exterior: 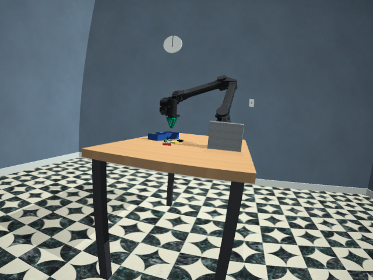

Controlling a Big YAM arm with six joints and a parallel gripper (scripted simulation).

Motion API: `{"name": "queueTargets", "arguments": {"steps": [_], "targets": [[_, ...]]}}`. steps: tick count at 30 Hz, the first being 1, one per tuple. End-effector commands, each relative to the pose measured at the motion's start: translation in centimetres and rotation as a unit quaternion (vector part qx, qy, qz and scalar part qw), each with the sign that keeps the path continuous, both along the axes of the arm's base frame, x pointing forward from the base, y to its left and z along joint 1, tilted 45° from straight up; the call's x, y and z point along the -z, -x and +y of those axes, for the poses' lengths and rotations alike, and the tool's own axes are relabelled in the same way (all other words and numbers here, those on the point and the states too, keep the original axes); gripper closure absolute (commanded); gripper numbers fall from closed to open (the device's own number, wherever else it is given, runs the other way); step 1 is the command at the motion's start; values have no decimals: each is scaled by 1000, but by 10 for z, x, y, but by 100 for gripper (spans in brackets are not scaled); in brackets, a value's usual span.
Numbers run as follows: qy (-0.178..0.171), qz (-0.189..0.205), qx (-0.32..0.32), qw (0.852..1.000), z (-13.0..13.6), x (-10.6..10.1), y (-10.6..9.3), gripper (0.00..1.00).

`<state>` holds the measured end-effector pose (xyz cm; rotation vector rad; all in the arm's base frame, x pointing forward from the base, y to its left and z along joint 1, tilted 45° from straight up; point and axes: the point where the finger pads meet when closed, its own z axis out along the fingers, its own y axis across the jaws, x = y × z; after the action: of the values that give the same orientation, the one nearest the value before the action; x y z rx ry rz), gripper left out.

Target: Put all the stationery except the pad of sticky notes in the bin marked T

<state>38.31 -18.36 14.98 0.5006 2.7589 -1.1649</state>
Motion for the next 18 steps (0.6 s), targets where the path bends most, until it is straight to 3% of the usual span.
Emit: {"name": "queueTargets", "arguments": {"steps": [1, 15, 18], "targets": [[3, -17, -10, 1000, 15, -8, -23, 90], [2, -21, -11, 1000, 64, 41, -48, 90], [2, -20, -11, 1000, 64, 41, -48, 90]]}}
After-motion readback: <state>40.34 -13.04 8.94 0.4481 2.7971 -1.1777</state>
